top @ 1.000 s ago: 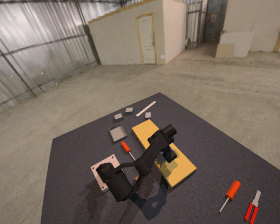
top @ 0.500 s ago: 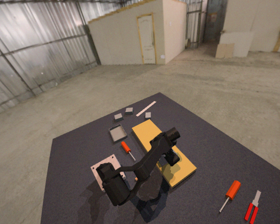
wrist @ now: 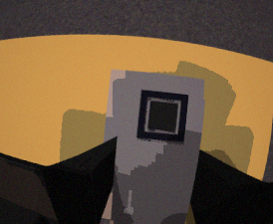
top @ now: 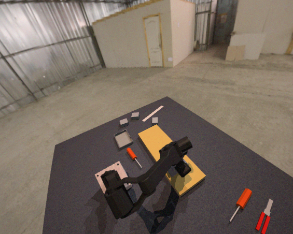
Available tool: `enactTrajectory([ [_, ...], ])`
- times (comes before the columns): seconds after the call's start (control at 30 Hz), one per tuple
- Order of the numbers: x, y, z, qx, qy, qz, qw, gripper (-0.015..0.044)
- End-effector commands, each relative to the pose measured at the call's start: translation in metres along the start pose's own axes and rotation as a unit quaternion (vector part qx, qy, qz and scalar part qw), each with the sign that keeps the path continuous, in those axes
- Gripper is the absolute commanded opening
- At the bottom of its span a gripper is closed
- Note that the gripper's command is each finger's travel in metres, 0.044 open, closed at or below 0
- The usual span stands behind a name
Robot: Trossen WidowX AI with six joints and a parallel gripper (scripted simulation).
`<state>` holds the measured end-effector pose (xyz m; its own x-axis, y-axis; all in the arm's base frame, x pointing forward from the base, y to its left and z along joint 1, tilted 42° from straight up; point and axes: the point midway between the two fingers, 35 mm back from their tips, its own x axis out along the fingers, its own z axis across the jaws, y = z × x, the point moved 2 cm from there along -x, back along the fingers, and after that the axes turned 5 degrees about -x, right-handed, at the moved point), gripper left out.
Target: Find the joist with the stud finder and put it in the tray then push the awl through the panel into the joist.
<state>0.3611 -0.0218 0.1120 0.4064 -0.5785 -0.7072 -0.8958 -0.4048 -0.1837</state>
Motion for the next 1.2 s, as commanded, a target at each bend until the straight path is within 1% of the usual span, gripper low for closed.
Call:
enactTrajectory([
  [0.0, 0.000, 0.001, -0.011, 0.004, 0.006, 0.002, 1.000, 0.0000],
  [1.17, -0.001, 0.005, -0.063, 0.004, 0.007, 0.002, 1.000, 0.0000],
])
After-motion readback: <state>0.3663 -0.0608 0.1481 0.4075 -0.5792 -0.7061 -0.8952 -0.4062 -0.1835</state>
